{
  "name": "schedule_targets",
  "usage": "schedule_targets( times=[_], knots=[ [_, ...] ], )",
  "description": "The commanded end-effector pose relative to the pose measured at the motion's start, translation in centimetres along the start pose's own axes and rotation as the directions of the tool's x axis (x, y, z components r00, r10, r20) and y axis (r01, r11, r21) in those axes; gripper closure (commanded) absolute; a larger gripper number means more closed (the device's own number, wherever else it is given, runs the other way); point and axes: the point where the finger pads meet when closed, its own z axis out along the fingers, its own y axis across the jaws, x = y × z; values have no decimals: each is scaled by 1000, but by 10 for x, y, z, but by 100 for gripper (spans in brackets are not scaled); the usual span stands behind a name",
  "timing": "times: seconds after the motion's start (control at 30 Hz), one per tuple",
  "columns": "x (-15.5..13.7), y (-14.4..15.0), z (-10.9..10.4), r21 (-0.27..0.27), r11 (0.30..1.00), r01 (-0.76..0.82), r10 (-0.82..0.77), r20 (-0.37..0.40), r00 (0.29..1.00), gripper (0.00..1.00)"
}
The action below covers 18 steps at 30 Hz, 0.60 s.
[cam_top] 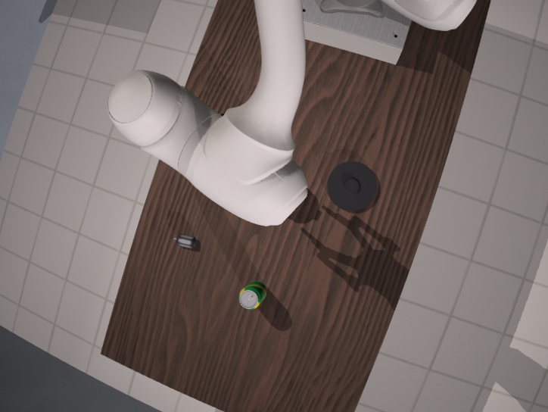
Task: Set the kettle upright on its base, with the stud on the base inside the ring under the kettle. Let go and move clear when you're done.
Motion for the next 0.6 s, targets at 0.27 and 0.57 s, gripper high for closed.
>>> schedule_targets(
  times=[0.27,0.57],
  knots=[
    [7,-1,3,0,994,107,-107,2,994,48],
    [11,-1,6,-1,986,165,-165,2,986,48]
  ],
)
